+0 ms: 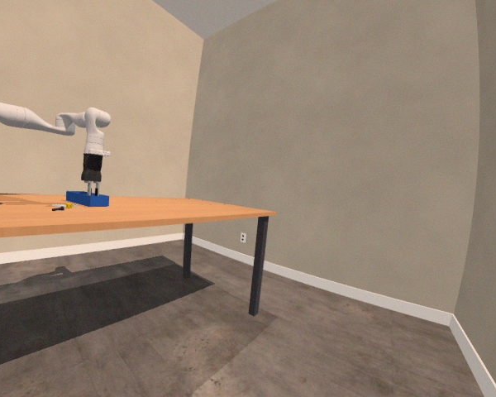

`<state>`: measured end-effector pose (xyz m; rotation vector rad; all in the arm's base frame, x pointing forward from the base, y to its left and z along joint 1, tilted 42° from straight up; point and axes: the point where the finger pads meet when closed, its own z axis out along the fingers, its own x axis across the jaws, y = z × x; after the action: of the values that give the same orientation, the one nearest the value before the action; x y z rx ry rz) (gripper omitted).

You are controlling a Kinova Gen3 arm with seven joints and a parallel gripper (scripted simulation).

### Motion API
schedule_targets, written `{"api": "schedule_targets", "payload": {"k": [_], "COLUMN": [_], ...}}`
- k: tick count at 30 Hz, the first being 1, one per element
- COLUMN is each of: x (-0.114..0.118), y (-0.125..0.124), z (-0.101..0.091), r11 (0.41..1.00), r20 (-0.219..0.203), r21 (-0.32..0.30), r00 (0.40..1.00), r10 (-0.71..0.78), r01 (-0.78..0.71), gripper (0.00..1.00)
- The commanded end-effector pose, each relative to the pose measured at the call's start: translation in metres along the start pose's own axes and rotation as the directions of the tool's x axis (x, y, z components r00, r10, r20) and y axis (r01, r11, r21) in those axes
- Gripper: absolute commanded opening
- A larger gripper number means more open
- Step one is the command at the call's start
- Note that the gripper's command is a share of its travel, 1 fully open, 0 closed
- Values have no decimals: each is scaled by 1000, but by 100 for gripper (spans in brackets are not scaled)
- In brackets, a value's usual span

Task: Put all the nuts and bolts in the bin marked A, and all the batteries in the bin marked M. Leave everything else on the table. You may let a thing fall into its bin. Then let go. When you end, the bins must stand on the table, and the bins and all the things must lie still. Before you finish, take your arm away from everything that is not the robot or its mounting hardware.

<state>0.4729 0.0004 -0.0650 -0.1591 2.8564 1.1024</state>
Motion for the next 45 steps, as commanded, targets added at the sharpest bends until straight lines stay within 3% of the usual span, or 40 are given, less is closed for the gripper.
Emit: {"api": "schedule_targets", "payload": {"k": [1, 9, 45], "x": [-2, -1, -2], "y": [-1, -1, -2], "z": [-9, -33, -30], "r11": [1000, 1000, 1000], "r20": [3, 3, 6], "r21": [2, 2, 4], "r00": [1000, 1000, 1000], "r10": [1, 3, 0], "r01": [-1, -3, 0], "gripper": [60, 60, 60]}}
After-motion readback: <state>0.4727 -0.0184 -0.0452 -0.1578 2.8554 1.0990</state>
